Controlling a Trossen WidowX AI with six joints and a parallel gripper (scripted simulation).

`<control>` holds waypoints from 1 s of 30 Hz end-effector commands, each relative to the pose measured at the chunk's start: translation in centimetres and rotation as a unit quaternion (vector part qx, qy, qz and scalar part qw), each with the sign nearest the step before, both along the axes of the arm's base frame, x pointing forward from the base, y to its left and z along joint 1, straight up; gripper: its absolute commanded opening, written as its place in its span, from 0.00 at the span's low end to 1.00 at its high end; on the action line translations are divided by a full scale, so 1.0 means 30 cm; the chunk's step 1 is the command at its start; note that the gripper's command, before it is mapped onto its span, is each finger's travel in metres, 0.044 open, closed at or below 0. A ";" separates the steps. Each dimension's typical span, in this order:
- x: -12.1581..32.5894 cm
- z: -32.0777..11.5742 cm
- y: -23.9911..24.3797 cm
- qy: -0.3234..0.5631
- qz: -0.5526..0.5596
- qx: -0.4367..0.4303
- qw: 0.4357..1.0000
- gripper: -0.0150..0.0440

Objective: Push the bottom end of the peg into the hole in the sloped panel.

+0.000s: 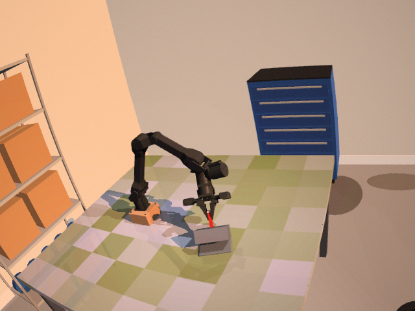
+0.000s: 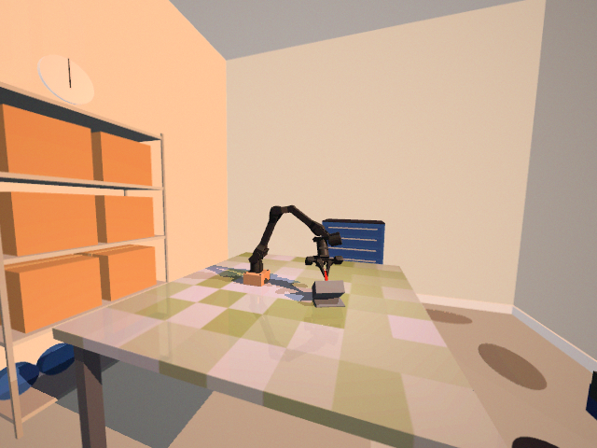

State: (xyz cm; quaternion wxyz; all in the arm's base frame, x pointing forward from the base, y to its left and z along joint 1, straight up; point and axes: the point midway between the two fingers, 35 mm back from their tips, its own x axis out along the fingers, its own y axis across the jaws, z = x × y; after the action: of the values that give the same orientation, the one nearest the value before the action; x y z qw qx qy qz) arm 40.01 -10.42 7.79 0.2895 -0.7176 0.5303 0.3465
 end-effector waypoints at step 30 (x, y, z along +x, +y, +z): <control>0.009 -0.047 -0.028 0.002 0.001 0.001 1.000 0.25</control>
State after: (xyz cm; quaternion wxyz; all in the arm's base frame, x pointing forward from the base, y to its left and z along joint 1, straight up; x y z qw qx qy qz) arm 40.27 -11.25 6.54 0.2892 -0.7171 0.5310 0.3465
